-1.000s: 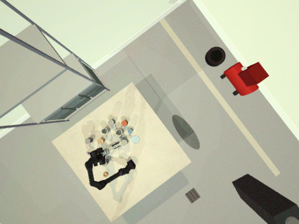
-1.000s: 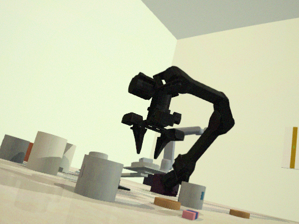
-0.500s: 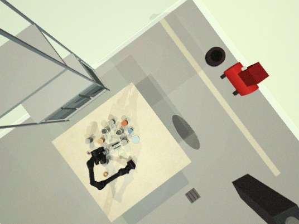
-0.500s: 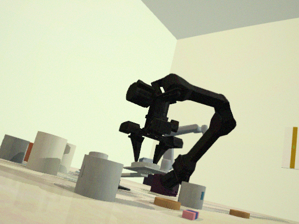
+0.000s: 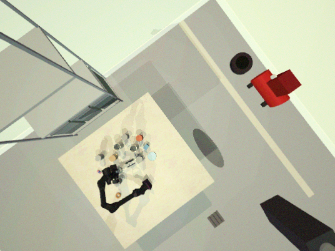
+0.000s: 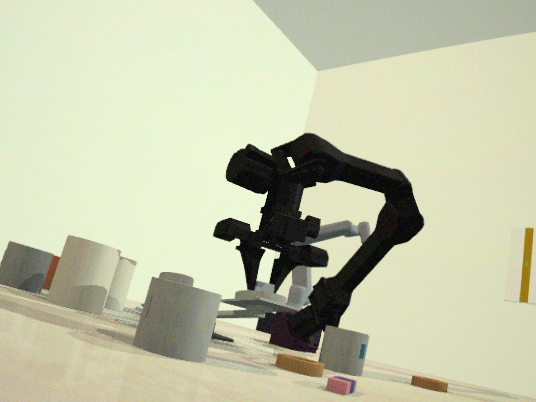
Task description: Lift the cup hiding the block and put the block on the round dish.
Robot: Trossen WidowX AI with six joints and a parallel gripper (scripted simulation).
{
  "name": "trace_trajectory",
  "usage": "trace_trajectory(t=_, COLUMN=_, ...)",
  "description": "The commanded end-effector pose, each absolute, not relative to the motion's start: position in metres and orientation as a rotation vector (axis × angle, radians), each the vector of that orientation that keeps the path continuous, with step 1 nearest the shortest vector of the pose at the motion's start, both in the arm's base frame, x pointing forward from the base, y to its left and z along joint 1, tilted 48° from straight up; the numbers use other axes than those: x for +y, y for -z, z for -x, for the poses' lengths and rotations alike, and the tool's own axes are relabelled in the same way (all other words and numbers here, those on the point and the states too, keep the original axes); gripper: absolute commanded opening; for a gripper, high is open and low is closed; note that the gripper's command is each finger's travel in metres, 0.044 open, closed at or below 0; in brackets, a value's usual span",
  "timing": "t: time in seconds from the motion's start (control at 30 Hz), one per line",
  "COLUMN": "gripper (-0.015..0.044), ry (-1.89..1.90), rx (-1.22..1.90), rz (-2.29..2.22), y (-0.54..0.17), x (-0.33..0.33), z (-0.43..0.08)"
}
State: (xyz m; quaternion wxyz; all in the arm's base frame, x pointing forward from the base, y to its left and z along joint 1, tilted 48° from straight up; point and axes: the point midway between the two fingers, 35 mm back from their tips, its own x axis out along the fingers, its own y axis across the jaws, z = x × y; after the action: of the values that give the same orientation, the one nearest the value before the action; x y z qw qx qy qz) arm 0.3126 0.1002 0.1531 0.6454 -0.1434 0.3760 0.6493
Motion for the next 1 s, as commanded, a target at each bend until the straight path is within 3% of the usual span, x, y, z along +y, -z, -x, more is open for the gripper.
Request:
trace_trajectory(t=0.0, gripper=0.0000, ry=-1.420, rx=0.854, rz=0.312, y=-0.168, x=0.084, z=-0.317)
trace_trajectory(t=0.47, gripper=0.0000, ry=-1.242, rx=0.856, rz=0.273, y=-0.213, x=0.033, z=-0.319)
trace_trajectory(t=0.97, gripper=0.0000, ry=-1.284, rx=0.911, rz=0.340, y=-0.088, x=-0.061, z=-0.349)
